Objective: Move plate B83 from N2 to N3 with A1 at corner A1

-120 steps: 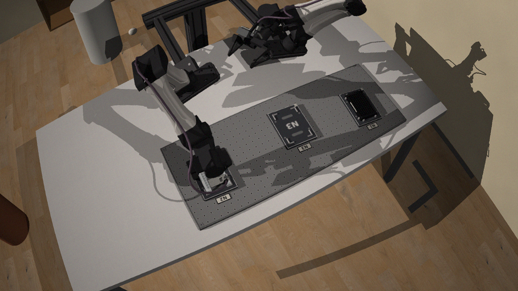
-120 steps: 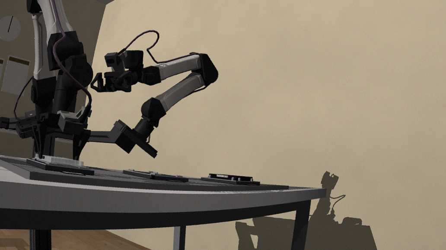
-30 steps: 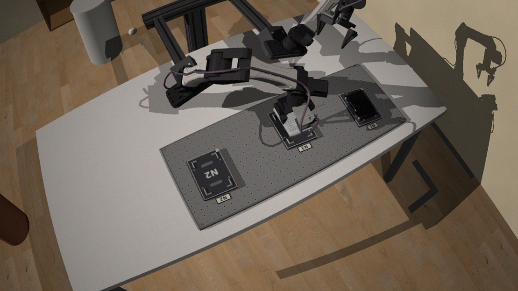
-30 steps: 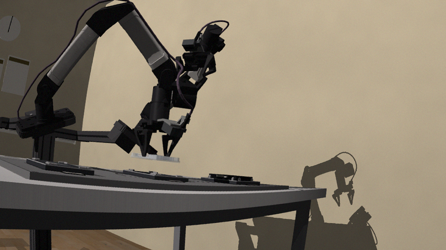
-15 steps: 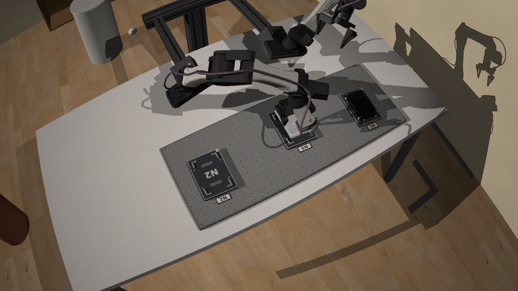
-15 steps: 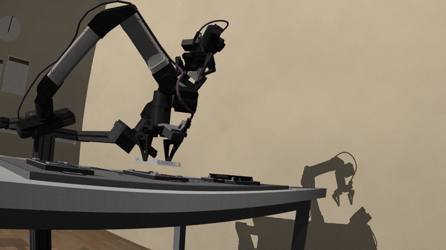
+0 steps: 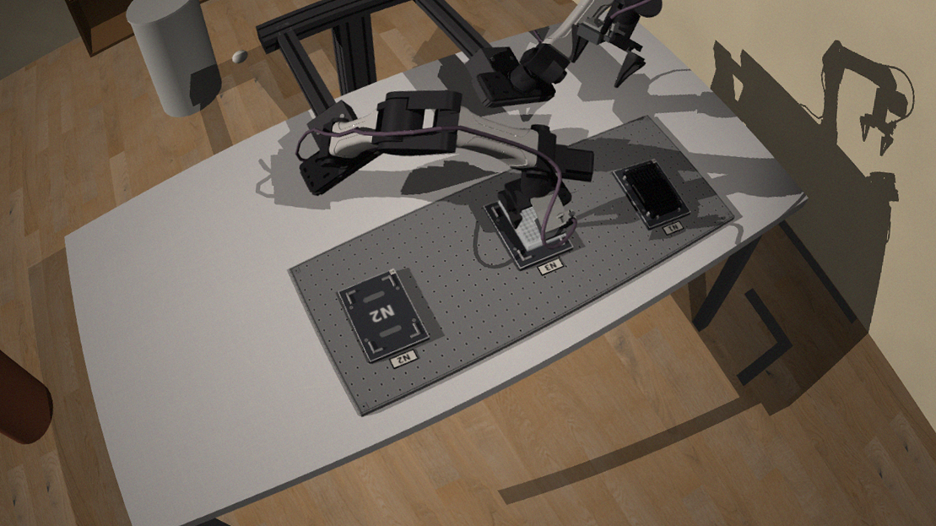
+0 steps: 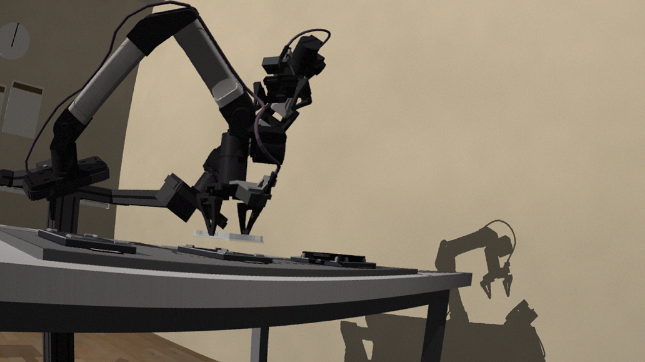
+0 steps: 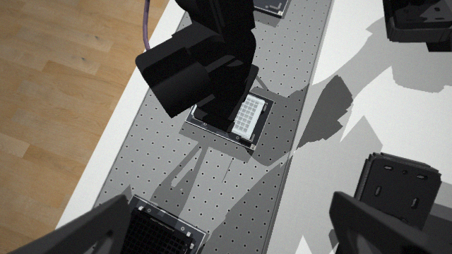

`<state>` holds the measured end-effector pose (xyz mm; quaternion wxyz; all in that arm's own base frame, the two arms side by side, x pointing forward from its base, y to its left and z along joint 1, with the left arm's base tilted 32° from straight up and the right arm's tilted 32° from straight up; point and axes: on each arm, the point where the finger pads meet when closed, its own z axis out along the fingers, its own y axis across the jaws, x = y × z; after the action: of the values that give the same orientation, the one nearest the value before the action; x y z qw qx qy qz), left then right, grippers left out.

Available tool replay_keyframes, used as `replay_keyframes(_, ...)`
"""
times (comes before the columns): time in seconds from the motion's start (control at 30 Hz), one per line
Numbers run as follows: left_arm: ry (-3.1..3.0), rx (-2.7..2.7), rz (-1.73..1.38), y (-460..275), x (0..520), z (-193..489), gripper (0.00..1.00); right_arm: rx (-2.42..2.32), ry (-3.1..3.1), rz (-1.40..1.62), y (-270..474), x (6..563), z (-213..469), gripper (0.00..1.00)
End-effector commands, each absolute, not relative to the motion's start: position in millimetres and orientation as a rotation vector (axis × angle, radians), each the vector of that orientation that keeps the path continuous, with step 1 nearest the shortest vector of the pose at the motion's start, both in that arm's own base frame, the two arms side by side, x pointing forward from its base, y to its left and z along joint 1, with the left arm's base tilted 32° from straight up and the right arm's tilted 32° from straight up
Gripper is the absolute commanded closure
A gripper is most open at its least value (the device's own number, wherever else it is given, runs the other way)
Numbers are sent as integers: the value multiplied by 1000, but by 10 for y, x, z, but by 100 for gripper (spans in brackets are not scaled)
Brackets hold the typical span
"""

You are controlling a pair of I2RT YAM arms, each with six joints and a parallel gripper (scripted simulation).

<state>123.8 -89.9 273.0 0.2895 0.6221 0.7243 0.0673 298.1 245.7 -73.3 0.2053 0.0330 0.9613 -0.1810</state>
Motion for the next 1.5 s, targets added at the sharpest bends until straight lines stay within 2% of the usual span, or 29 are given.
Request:
replay_keyframes(0.0,1930,1663,171,-910,1235,2755,0,88,2685,-530,2347,3030,-872,20)
replay_keyframes(0.53,1930,1663,171,-910,1235,2755,0,106,2704,-577,2212,3094,-1091,20)
replay_keyframes(1.47,1930,1663,171,-910,1235,2755,0,83,2689,-515,2578,3019,-680,20)
